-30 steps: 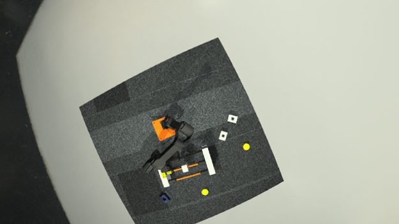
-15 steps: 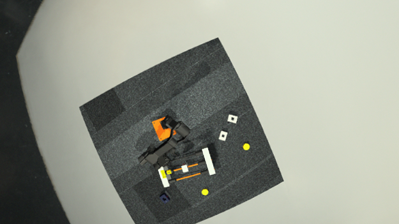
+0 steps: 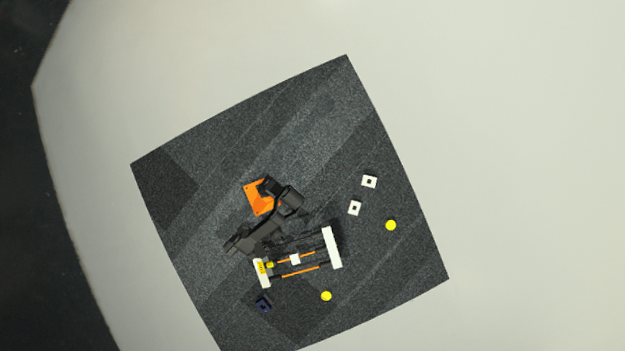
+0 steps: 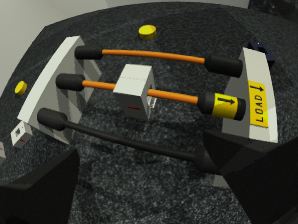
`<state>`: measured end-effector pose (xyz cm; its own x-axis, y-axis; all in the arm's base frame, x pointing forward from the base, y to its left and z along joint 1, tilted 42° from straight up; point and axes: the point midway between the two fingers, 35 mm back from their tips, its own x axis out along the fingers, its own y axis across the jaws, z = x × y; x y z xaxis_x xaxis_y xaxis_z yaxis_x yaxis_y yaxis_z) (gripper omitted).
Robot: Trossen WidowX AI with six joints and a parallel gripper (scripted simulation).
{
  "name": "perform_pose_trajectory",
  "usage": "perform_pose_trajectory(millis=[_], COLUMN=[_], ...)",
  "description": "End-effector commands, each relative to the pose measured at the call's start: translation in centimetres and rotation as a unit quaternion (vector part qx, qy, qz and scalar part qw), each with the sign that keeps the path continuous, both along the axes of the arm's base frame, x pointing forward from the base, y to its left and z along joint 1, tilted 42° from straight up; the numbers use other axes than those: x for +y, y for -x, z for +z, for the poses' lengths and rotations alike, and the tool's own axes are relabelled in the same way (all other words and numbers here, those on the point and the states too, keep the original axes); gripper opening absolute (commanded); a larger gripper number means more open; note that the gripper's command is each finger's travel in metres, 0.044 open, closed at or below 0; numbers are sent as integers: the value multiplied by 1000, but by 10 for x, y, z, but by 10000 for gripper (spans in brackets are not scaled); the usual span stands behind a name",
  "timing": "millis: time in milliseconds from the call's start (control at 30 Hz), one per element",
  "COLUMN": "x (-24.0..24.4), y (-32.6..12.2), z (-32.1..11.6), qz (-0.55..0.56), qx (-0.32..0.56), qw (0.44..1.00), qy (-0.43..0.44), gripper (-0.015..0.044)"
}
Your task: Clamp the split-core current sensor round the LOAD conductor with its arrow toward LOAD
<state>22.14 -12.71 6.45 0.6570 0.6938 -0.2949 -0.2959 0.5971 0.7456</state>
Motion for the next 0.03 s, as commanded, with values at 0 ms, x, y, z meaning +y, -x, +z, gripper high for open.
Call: perform_pose_trajectory(millis=[0], x=[0], y=[0], z=[0], qz=[0], qx=[0], qw=[1000], qy=[0], gripper=[440])
